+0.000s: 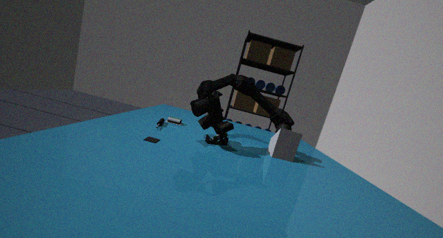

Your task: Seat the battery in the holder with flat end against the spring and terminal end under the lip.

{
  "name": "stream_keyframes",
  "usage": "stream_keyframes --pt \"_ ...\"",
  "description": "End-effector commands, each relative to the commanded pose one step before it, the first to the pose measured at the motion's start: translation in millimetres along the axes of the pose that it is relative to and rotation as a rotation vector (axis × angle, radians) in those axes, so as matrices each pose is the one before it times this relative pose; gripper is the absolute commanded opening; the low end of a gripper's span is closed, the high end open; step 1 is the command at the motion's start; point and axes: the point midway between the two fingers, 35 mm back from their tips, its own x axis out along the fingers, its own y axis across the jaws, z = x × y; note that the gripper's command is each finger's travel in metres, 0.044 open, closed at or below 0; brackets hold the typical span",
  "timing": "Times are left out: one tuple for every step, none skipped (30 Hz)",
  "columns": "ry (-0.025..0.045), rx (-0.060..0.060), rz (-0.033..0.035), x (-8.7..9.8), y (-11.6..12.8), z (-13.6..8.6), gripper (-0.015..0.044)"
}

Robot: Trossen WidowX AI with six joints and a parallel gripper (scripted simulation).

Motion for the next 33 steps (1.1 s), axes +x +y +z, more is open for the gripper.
stream_keyframes --pt "0.00445 0.0041 0.00370 0.08 0.46 -0.63 0.0084" --pt "0.00000 0.0000 0.00000 0.00 0.00 0.00 0.0084" --pt "0.00000 0.0000 0.00000 0.00 0.00 0.00 0.0084" --pt "0.00000 0.0000 0.00000 0.00 0.00 0.00 0.0084" --pt "0.00000 0.0000 0.00000 0.00 0.00 0.00 0.0084" --pt "0.00000 0.0000 0.00000 0.00 0.00 0.00 0.0084" --pt "0.00000 0.0000 0.00000 0.00 0.00 0.00 0.0084" --pt "0.00000 0.0000 0.00000 0.00 0.00 0.00 0.0084" --pt "0.00000 0.0000 0.00000 0.00 0.00 0.00 0.0084" --pt "0.00000 0.0000 0.00000 0.00 0.00 0.00 0.0084" --pt "0.00000 0.0000 0.00000 0.00 0.00 0.00 0.0084" --pt "0.00000 0.0000 0.00000 0.00 0.00 0.00 0.0084" --pt "0.00000 0.0000 0.00000 0.00 0.00 0.00 0.0084" --pt "0.00000 0.0000 0.00000 0.00 0.00 0.00 0.0084" --pt "0.00000 0.0000 0.00000 0.00 0.00 0.00 0.0084" --pt "0.00000 0.0000 0.00000 0.00 0.00 0.00 0.0084" --pt "0.00000 0.0000 0.00000 0.00 0.00 0.00 0.0084" --pt "0.00000 0.0000 0.00000 0.00 0.00 0.00 0.0084" --pt "0.00000 0.0000 0.00000 0.00 0.00 0.00 0.0084" --pt "0.00000 0.0000 0.00000 0.00 0.00 0.00 0.0084" --pt "0.00000 0.0000 0.00000 0.00 0.00 0.00 0.0084" --pt "0.00000 0.0000 0.00000 0.00 0.00 0.00 0.0084" --pt "0.00000 0.0000 0.00000 0.00 0.00 0.00 0.0084" --pt "0.00000 0.0000 0.00000 0.00 0.00 0.00 0.0084" --pt "0.00000 0.0000 0.00000 0.00 0.00 0.00 0.0084" --pt "0.00000 0.0000 0.00000 0.00 0.00 0.00 0.0084" --pt "0.00000 0.0000 0.00000 0.00 0.00 0.00 0.0084" --pt "0.00000 0.0000 0.00000 0.00 0.00 0.00 0.0084" --pt "0.00000 0.0000 0.00000 0.00 0.00 0.00 0.0084" --pt "0.00000 0.0000 0.00000 -0.05 0.06 -0.09 0.0084" --pt "0.00000 0.0000 0.00000 0.00 0.00 0.00 0.0084" --pt "0.00000 0.0000 0.00000 0.00 0.00 0.00 0.0084" --pt "0.00000 0.0000 0.00000 0.00 0.00 0.00 0.0084"
